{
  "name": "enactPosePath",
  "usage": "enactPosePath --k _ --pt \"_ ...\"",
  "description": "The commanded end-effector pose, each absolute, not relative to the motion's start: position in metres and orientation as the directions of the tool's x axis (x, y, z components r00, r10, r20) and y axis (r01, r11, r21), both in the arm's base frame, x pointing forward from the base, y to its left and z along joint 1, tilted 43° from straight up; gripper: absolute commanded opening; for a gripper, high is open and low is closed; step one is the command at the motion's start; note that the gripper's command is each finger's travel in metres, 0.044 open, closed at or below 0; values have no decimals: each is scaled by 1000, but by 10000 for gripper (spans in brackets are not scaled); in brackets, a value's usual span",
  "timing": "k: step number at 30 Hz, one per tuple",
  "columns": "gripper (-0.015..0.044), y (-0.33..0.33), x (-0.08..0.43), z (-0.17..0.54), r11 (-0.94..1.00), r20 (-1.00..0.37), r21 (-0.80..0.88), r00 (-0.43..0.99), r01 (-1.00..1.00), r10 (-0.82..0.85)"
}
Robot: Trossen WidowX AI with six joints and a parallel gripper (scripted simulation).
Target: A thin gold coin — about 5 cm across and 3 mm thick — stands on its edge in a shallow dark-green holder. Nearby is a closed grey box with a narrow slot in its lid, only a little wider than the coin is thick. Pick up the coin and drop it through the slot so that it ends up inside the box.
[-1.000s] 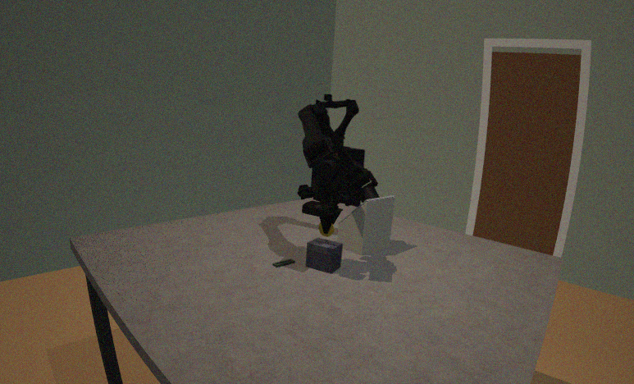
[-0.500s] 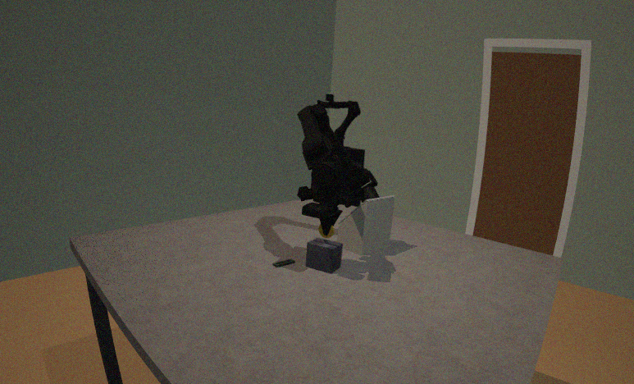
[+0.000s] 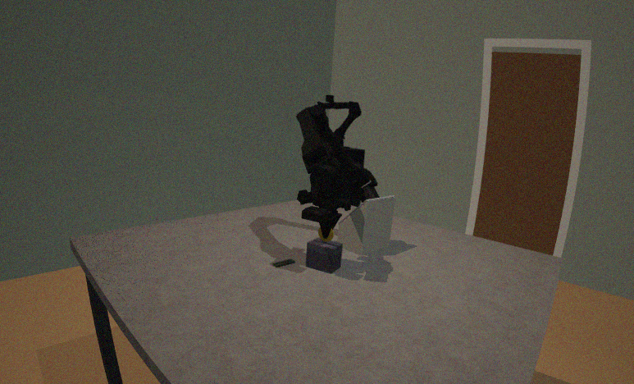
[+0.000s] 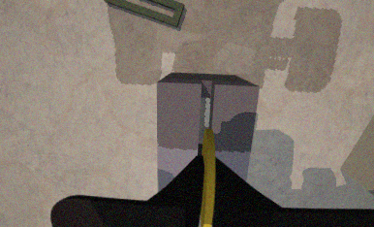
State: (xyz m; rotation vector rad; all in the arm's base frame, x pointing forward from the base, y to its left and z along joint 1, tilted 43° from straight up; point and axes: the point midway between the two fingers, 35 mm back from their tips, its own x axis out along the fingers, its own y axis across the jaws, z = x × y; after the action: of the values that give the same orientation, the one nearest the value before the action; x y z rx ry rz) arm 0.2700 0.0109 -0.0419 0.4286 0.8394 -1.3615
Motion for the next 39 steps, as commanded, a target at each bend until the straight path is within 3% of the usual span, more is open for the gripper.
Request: enactPosePath --k 1,4,10,19,30,39 --pt "0 9 270 -44 198 -734 -194 -9 961 -679" --pt "0 8 270 -45 198 -734 -194 -9 961 -679" --pt "158 9 270 -44 194 -736 -194 -12 962 -677" --pt "161 9 270 -44 194 -736 -194 -12 962 -677" --pt "440 42 268 -7 193 -733 -202 -18 960 -680" --pt "440 47 267 0 192 -732 -204 -19 960 -682"
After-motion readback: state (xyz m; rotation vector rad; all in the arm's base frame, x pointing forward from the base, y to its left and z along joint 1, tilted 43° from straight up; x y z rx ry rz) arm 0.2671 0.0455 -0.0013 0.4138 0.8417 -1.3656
